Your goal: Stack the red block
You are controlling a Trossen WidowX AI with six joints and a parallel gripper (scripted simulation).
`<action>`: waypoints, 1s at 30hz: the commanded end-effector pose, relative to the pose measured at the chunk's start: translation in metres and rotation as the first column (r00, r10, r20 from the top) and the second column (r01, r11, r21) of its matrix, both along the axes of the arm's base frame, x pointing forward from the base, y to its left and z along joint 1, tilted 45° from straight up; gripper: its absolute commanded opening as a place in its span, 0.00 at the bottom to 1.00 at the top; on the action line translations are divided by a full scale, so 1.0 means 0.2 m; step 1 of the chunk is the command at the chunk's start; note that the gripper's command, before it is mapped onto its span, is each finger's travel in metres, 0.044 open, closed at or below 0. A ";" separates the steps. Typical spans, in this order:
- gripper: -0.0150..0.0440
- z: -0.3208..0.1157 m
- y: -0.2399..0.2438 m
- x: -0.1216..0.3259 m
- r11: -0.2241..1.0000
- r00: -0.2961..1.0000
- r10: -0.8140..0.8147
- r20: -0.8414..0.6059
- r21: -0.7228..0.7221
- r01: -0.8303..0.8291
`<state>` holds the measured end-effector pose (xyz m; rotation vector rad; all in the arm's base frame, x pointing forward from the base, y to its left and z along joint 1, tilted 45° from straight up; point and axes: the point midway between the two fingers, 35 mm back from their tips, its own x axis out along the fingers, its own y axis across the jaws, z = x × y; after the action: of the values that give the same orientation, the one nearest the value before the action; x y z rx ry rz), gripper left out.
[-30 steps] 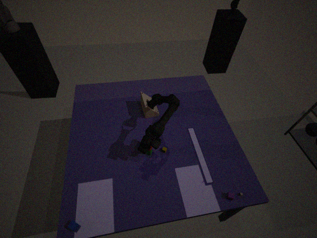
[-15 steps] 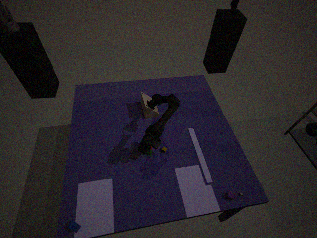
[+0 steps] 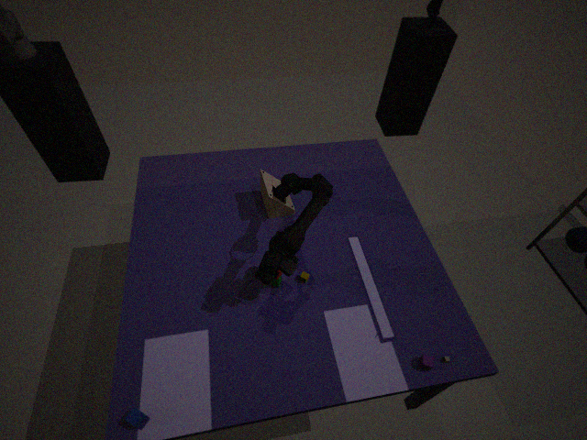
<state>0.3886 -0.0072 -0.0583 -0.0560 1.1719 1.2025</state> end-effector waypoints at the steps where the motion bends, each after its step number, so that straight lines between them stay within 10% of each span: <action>1: 0.25 -0.01 0.01 0.00 1.000 1.000 -0.003 -0.006 0.005 0.003; 10: 0.25 0.02 -0.02 0.00 1.000 1.000 -0.003 -0.006 0.004 0.003; 26: 0.97 0.00 0.00 -0.01 1.000 1.000 -0.002 -0.009 0.003 0.002; 30: 1.00 0.00 0.00 -0.01 1.000 1.000 -0.002 -0.009 0.003 0.002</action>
<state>0.3876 -0.0081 -0.0571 -0.0478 1.1771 1.2025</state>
